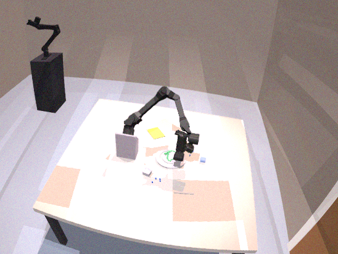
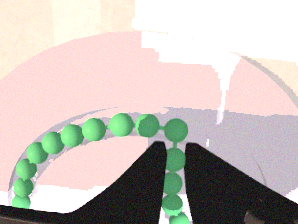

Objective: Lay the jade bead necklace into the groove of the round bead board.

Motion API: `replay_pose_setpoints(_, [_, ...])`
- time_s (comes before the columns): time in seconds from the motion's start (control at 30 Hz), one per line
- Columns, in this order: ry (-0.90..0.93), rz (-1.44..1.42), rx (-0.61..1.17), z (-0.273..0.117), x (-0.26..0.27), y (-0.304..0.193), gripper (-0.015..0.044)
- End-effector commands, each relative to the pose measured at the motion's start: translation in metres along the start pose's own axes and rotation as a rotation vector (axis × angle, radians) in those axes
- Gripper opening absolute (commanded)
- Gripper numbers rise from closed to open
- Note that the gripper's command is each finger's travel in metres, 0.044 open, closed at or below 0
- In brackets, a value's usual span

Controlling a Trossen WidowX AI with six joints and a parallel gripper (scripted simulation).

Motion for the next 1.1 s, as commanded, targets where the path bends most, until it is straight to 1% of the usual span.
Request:
replay_pose_setpoints(0.0, [0.0,-0.001,0.0,0.0,0.0,0.0,0.0])
replay_pose_setpoints(0.5, [0.0,-0.001,0.0,0.0,0.0,0.0,0.0])
replay_pose_setpoints(0.73, [0.004,0.009,0.005,-0.006,-0.001,-0.002,0.0])
replay_pose_setpoints(1.07, [0.003,0.009,0.004,-0.006,-0.012,0.007,0.0])
Point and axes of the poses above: the point midway between the two fingers, 35 mm back from their tips, its own z axis out along the fingers, its own x axis across the jaws, y = z × x, the point moved 5 cm from there along -z, back along the fingers, and after that the axes turned 2 degrees about z, right-handed, at the moved point
